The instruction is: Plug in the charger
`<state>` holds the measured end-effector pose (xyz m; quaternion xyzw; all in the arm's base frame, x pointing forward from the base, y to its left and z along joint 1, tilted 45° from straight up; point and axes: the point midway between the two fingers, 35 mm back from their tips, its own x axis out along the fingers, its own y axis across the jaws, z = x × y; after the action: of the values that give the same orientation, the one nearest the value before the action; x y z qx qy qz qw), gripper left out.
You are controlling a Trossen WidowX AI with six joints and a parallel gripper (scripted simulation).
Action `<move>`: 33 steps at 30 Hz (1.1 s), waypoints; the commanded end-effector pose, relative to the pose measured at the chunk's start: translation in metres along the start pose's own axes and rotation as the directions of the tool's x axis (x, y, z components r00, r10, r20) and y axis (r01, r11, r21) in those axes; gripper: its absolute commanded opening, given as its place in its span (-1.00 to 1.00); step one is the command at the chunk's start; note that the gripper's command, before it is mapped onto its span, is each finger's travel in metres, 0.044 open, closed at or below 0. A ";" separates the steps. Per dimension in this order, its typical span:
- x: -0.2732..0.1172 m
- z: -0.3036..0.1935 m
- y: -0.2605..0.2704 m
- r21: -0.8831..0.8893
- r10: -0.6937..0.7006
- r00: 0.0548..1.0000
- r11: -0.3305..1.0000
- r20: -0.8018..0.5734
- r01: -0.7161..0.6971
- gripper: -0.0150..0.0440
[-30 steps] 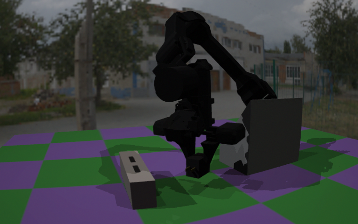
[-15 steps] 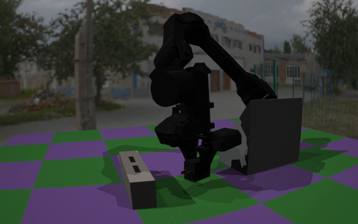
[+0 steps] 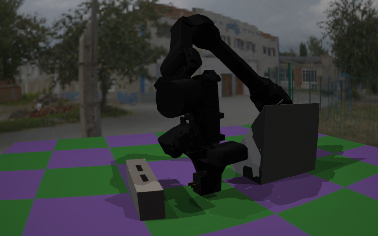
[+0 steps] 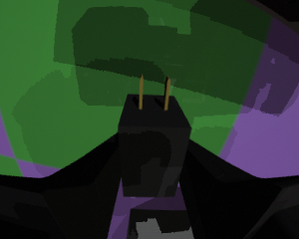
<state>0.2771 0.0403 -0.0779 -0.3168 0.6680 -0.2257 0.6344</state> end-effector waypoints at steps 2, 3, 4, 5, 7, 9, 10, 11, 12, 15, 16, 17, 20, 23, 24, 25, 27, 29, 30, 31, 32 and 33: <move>0.002 0.002 0.001 0.091 0.009 1.000 0.996 -0.001 -0.009 -0.49; 0.002 0.002 0.002 0.108 0.010 1.000 0.994 -0.001 -0.010 -0.49; 0.002 0.002 0.002 0.108 0.010 1.000 0.994 -0.001 -0.010 -0.49; 0.002 0.003 0.001 0.109 0.010 1.000 0.994 -0.001 -0.010 -0.49; 0.002 0.004 0.001 0.111 0.010 1.000 0.994 -0.001 -0.010 -0.49; 0.002 0.006 0.001 0.114 0.010 1.000 0.993 -0.001 -0.010 -0.49; 0.002 0.007 0.001 0.115 0.010 1.000 0.993 -0.001 -0.010 -0.49; 0.002 0.008 0.000 0.117 0.010 1.000 0.993 -0.001 -0.010 -0.49; 0.002 0.010 0.000 0.119 0.010 1.000 0.993 -0.001 -0.010 -0.49; 0.002 0.013 -0.001 0.124 0.011 1.000 0.992 -0.001 -0.011 -0.49; 0.002 0.014 -0.001 0.126 0.011 1.000 0.992 -0.001 -0.011 -0.49; 0.002 0.015 -0.001 0.127 0.011 1.000 0.992 -0.001 -0.011 -0.49; 0.001 0.019 -0.002 0.133 0.011 1.000 0.991 -0.001 -0.011 -0.49; 0.001 0.022 -0.002 0.138 0.012 1.000 0.990 -0.001 -0.011 -0.49; 0.001 0.023 -0.003 0.140 0.012 1.000 0.990 -0.001 -0.011 -0.49; 0.001 0.025 -0.003 0.141 0.012 1.000 0.990 -0.001 -0.011 -0.49; 0.001 0.027 -0.003 0.145 0.012 1.000 0.989 -0.001 -0.012 -0.49; 0.001 0.029 -0.004 0.148 0.012 1.000 0.989 -0.001 -0.012 -0.49; 0.001 0.030 -0.004 0.150 0.012 1.000 0.989 -0.001 -0.012 -0.49; 0.001 0.031 -0.004 0.151 0.012 1.000 0.988 -0.001 -0.012 -0.49; 0.001 0.033 -0.005 0.153 0.012 1.000 0.988 -0.001 -0.012 -0.49; 0.001 0.034 -0.005 0.155 0.012 1.000 0.988 -0.001 -0.012 -0.49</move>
<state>0.3054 0.0385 -0.0795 -0.2639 0.6543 -0.2715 0.6546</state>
